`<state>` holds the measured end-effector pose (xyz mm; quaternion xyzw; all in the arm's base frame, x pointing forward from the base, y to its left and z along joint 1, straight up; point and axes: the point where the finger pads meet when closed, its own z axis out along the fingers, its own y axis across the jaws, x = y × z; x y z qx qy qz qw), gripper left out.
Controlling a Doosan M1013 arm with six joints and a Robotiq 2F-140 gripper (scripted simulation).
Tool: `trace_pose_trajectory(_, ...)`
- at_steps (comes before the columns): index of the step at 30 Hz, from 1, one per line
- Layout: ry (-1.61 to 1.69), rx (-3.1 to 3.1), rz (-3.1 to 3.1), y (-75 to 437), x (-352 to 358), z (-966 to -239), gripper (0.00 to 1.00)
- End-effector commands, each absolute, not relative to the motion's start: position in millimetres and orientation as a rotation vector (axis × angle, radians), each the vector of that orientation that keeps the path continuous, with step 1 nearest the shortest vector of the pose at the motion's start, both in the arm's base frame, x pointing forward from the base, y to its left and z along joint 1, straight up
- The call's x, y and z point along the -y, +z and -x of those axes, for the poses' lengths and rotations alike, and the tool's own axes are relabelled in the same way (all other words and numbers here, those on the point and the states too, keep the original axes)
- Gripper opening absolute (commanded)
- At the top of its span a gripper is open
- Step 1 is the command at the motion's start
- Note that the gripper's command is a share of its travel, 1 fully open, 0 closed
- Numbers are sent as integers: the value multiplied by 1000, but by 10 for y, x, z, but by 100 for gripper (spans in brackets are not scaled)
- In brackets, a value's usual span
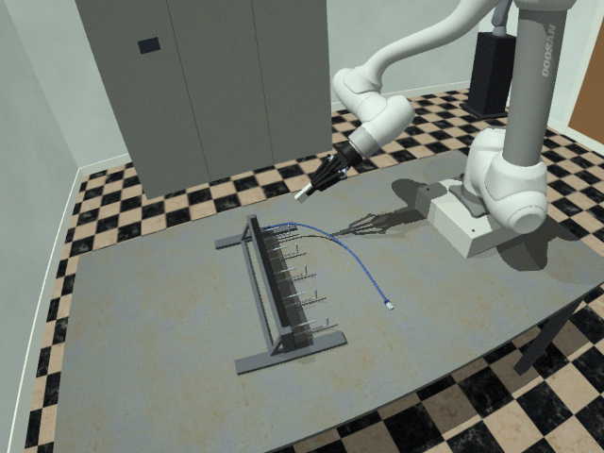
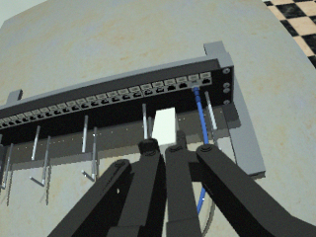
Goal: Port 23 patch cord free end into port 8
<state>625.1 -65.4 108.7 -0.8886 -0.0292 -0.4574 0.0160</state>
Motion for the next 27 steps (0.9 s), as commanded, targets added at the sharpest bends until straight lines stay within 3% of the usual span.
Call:
trace_pose_trajectory(1, -1424, 91, 2764, 1011, 648, -6359, 0)
trace_pose_trajectory(17, -1424, 91, 2764, 397, 590, -7219, 0)
trace_pose_trajectory(27, -1424, 91, 2764, 319, 582, -7328, 0)
